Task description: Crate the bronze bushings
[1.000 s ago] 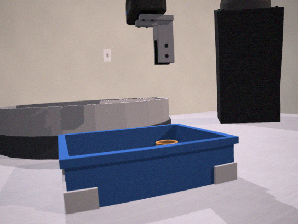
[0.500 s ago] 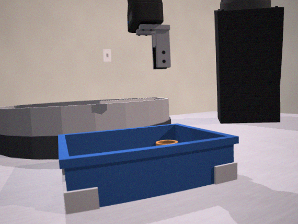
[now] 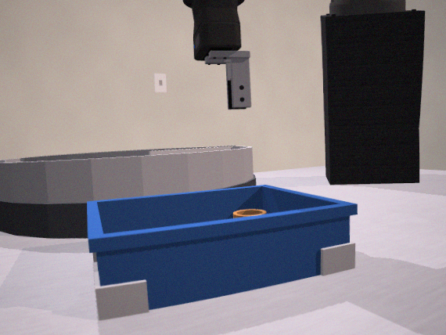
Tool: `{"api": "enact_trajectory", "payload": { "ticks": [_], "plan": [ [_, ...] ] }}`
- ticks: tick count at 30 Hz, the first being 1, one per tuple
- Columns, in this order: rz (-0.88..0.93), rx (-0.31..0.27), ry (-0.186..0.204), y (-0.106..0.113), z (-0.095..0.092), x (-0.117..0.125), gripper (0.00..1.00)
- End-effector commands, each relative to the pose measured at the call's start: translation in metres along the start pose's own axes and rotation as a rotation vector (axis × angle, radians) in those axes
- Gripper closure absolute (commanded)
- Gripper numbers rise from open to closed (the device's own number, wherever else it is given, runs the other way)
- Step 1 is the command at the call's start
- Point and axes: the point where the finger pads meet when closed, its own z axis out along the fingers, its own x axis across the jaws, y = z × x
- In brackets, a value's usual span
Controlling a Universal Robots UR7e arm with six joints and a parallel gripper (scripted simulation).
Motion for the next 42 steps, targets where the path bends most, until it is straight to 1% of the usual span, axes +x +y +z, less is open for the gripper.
{"api": "enact_trajectory", "payload": {
  "ticks": [1,4,16,21,33,38,42],
  "plan": [
    [0.000,-0.001,0.000,-0.004,0.001,-0.021,0.60],
    [0.000,0.000,0.000,-0.010,0.002,-0.053,0.60],
    [0.000,0.000,0.000,-0.010,0.002,-0.053,0.60],
    [0.001,0.001,-0.001,-0.020,0.004,-0.105,0.60],
    [0.001,0.001,-0.001,-0.020,0.004,-0.105,0.60],
    [0.003,0.002,-0.003,-0.030,0.007,-0.156,0.60],
    [0.003,0.002,-0.003,-0.030,0.007,-0.156,0.60]
  ]
}}
